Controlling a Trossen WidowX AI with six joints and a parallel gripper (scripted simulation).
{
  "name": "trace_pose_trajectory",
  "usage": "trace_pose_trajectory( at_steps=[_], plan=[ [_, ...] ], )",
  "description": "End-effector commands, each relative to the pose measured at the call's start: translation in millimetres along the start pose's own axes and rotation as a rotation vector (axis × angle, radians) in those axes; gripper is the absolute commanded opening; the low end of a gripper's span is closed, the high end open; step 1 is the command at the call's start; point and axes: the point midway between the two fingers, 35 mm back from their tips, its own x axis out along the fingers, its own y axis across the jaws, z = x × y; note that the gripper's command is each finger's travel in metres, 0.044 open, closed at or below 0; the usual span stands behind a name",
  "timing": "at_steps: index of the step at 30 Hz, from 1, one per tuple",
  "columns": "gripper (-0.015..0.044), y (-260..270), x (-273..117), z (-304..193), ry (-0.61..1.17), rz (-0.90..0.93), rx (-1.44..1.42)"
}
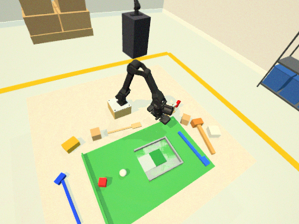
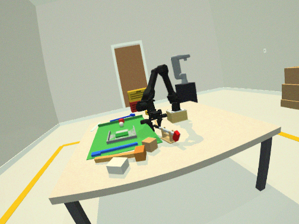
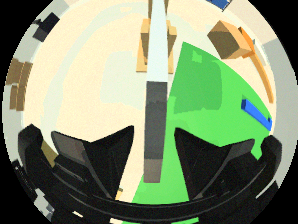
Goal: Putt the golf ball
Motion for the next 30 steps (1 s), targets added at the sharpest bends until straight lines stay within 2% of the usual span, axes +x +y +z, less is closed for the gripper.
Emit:
trace_pose_trajectory(
  at_steps=[1, 3, 10, 16, 26, 30],
  plan=[
    [0.0099, 0.0, -0.1, 0.0, 0.000, 0.000, 0.000],
    [0.0046, 0.0, -0.1, 0.0, 0.000, 0.000, 0.000],
    [0.0000, 0.0, -0.1, 0.0, 0.000, 0.000, 0.000],
    [0.0000, -3.1, -16.6, 5.5, 0.000, 0.000, 0.000],
    [0.0000, -2.2, -91.7, 25.1, 0.000, 0.000, 0.000],
    [0.0000, -1.3, -97.0, 26.2, 0.000, 0.000, 0.000]
  ],
)
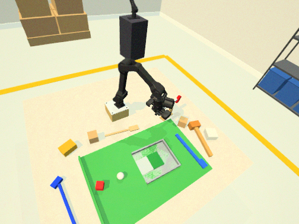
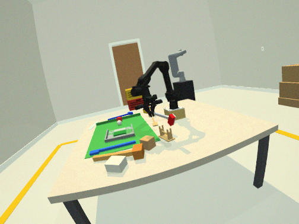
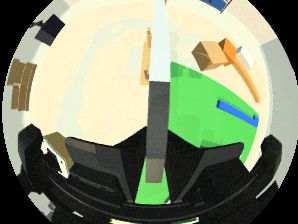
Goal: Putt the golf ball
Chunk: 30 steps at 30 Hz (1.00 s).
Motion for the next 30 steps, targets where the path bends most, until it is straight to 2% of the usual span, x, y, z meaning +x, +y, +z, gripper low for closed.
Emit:
trace_pose_trajectory(
  at_steps=[1, 5, 30],
  plan=[
    [0.0000, 2.6, -11.3, 3.3, -0.008, 0.002, 0.000],
    [0.0000, -4.1, -5.5, -6.4, 0.007, -0.011, 0.027],
    [0.0000, -46.9, -52.1, -144.7, 0.083, -0.137, 0.581]
  ],
)
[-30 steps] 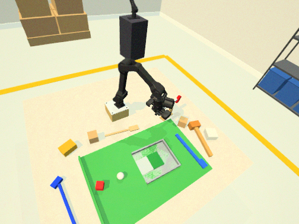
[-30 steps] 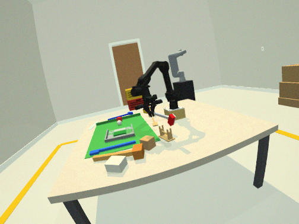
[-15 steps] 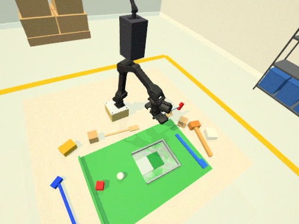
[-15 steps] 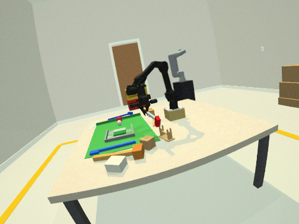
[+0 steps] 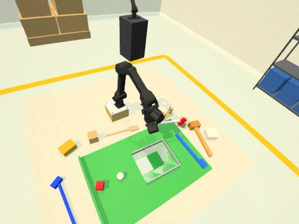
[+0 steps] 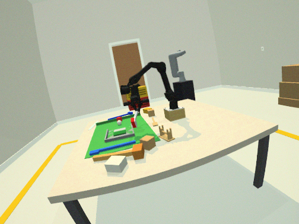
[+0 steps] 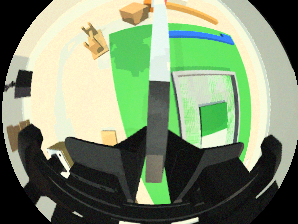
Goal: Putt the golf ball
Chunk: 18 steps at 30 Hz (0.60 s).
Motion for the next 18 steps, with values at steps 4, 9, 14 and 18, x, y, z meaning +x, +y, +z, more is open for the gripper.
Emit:
trace_pose_trajectory(
  at_steps=[4, 9, 14, 18],
  plan=[
    [0.0000, -25.0, -8.0, -38.9, 0.031, -0.020, 0.189],
    [0.0000, -38.5, -15.4, -67.5, 0.051, -0.037, 0.314],
    [0.0000, -49.0, -23.2, -97.5, 0.071, -0.054, 0.439],
    [0.0000, -55.3, -29.7, -122.4, 0.087, -0.066, 0.539]
  ],
)
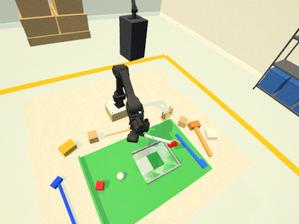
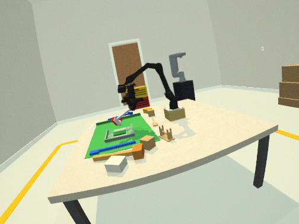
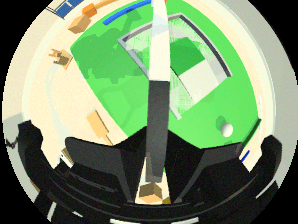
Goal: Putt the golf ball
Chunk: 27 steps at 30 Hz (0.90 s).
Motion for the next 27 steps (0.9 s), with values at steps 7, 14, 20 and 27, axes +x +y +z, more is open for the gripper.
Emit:
trace_pose_trajectory(
  at_steps=[7, 14, 20, 27],
  plan=[
    [0.0000, -39.0, -8.0, -54.7, 0.045, -0.024, 0.265],
    [0.0000, -57.9, -15.1, -95.9, 0.074, -0.042, 0.440],
    [0.0000, -71.3, -22.4, -132.4, 0.095, -0.057, 0.583],
    [0.0000, -81.3, -31.3, -176.7, 0.122, -0.073, 0.749]
  ],
)
